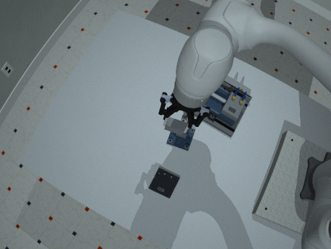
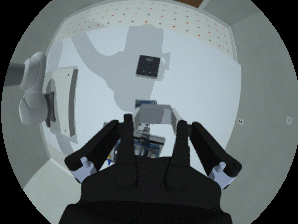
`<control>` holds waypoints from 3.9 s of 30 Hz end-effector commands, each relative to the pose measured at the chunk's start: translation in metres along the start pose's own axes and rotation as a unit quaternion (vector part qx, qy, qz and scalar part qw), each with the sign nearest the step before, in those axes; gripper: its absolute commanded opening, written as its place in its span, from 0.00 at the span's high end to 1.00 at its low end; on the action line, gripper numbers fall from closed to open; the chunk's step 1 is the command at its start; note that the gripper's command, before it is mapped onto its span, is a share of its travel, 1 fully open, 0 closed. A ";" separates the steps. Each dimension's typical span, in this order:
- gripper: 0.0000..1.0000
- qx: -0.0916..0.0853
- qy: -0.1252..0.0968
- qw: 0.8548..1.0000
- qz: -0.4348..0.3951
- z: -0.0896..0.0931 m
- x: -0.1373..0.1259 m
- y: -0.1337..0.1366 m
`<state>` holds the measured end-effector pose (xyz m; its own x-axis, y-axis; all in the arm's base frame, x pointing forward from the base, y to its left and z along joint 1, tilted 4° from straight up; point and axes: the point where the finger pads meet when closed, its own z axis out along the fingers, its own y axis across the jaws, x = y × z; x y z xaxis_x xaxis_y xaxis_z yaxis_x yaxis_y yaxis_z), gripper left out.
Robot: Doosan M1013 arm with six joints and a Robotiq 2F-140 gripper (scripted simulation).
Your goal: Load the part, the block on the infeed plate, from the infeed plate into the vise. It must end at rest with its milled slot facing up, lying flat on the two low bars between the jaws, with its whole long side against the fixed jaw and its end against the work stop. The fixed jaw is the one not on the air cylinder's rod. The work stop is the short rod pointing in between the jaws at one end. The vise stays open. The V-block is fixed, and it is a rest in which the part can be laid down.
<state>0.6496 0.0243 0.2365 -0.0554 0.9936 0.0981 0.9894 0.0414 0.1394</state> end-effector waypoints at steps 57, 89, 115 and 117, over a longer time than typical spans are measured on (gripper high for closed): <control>1.00 0.039 -0.039 0.998 0.025 -0.005 -0.031 -0.025; 1.00 0.040 -0.055 0.997 0.024 -0.005 -0.030 -0.025; 1.00 0.041 -0.129 0.991 0.021 -0.004 -0.026 -0.025; 1.00 0.041 -0.139 0.989 0.021 -0.004 -0.026 -0.025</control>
<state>0.6257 -0.0019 0.2340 0.0094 0.9908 -0.1351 0.9981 -0.0009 0.0623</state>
